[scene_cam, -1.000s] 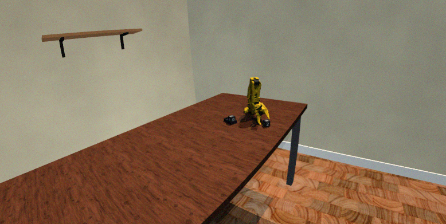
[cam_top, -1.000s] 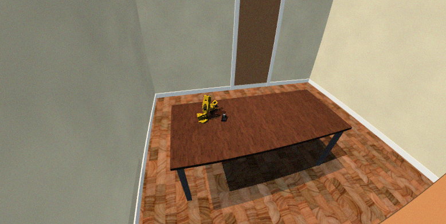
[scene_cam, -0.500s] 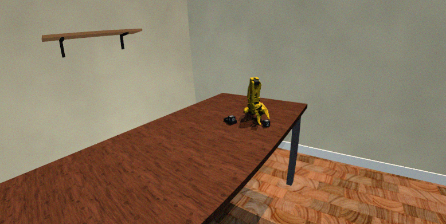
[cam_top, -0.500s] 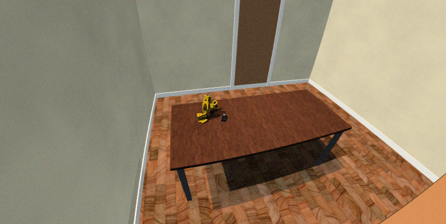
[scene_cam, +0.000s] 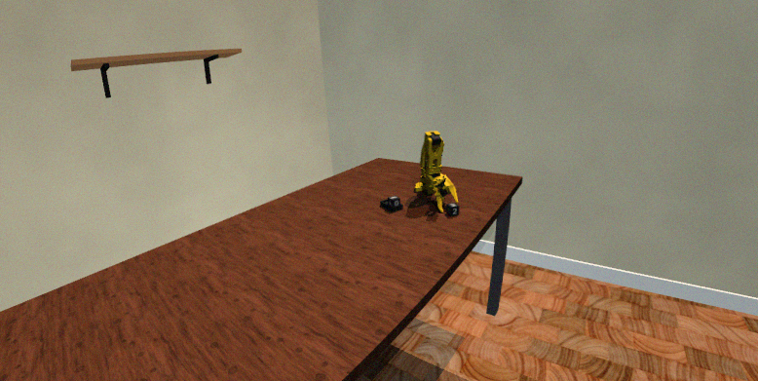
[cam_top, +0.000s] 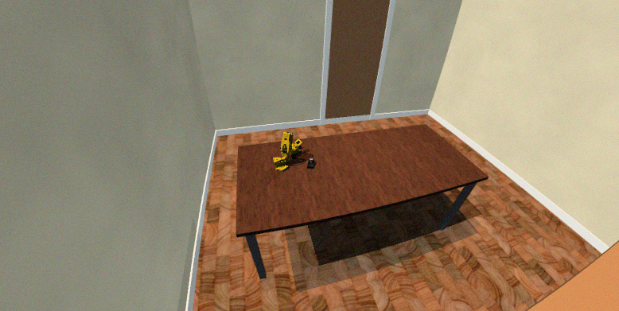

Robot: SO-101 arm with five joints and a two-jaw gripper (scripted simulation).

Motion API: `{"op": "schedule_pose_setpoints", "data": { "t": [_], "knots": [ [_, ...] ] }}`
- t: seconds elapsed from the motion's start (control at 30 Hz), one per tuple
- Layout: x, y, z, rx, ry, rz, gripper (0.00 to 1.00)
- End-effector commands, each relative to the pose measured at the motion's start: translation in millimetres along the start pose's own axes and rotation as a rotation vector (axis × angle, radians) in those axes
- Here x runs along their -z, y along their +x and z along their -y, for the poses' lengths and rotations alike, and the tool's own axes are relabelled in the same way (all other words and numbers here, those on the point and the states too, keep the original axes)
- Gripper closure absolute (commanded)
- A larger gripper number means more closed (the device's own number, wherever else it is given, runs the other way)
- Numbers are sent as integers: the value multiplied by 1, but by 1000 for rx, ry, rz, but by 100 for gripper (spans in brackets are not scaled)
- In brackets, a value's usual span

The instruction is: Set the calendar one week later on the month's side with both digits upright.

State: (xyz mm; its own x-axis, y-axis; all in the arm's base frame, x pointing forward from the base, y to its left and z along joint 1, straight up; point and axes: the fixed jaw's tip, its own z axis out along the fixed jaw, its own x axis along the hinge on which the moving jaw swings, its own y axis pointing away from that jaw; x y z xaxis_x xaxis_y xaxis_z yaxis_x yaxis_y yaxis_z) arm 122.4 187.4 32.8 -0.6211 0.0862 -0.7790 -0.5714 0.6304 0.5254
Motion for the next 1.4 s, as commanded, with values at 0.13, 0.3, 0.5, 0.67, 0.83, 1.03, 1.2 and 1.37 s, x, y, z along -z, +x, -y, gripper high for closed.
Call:
{"op": "schedule_pose_setpoints", "data": {
  "t": [0.13,0.3,0.5,0.67,0.83,1.03,1.2,1.37],
  "knots": [
    [19,-35,-26,-260,-91,58,65],
    [22,-50,-36,-260,-120,83,65],
    [31,-72,-51,-314,-205,164,65],
    [34,-77,-54,-332,-239,195,65],
    [34,-77,-54,-331,-239,196,65],
    [34,-77,-54,-331,-240,196,65],
    [33,-77,-54,-329,-241,198,65],
    [31,-78,-54,-333,-242,199,65]
  ]
}}
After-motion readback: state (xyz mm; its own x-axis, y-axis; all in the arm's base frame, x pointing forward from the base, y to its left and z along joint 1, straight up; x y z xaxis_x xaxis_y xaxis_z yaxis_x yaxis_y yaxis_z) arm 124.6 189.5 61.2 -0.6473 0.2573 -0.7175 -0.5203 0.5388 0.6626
